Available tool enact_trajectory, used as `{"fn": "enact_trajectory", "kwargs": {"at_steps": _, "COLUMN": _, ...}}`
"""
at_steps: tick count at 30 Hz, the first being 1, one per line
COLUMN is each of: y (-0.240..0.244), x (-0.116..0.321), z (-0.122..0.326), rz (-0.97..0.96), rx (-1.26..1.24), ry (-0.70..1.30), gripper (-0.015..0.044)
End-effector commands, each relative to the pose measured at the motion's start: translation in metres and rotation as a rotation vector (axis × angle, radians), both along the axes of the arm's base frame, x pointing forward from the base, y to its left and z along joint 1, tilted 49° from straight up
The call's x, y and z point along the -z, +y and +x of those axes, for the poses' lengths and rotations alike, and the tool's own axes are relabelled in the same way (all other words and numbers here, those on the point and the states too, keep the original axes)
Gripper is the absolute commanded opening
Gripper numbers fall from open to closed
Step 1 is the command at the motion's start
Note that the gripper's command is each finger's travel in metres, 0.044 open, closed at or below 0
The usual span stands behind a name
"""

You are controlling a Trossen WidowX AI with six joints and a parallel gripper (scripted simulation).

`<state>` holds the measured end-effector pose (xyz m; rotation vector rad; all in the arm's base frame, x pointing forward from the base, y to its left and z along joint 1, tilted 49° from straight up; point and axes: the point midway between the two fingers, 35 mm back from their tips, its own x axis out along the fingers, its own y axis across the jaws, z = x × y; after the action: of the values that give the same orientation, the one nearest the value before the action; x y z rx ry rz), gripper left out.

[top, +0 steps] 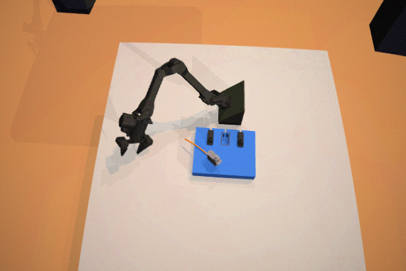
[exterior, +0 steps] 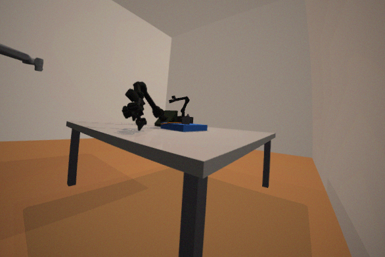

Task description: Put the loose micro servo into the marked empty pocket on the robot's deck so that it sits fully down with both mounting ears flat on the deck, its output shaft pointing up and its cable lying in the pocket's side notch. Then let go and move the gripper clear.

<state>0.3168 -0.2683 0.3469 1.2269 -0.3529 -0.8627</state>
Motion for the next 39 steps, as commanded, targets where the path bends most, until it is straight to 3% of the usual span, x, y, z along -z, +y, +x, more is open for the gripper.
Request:
{"fn": "enact_trajectory", "kwargs": {"at_steps": 1, "y": 0.025, "x": 0.031, "z": 0.027, "rz": 0.148, "rx": -0.025, "ry": 0.027, "gripper": 0.0440}}
{"fn": "enact_trajectory", "kwargs": {"at_steps": 11, "y": 0.103, "x": 0.105, "z": 0.067, "rz": 0.451, "rx": -0.021, "ry": 0.164, "gripper": 0.0440}}
{"fn": "enact_trajectory", "kwargs": {"at_steps": 19, "y": 0.174, "x": 0.155, "z": 0.071, "rz": 0.603, "rx": 0.046, "ry": 0.307, "gripper": 0.0440}}
{"fn": "enact_trajectory", "kwargs": {"at_steps": 29, "y": 0.259, "x": 0.201, "z": 0.047, "rz": 0.592, "rx": 0.158, "ry": 0.504, "gripper": 0.0440}}
{"fn": "enact_trajectory", "kwargs": {"at_steps": 39, "y": 0.306, "x": 0.221, "z": 0.013, "rz": 0.479, "rx": 0.278, "ry": 0.602, "gripper": 0.0440}}
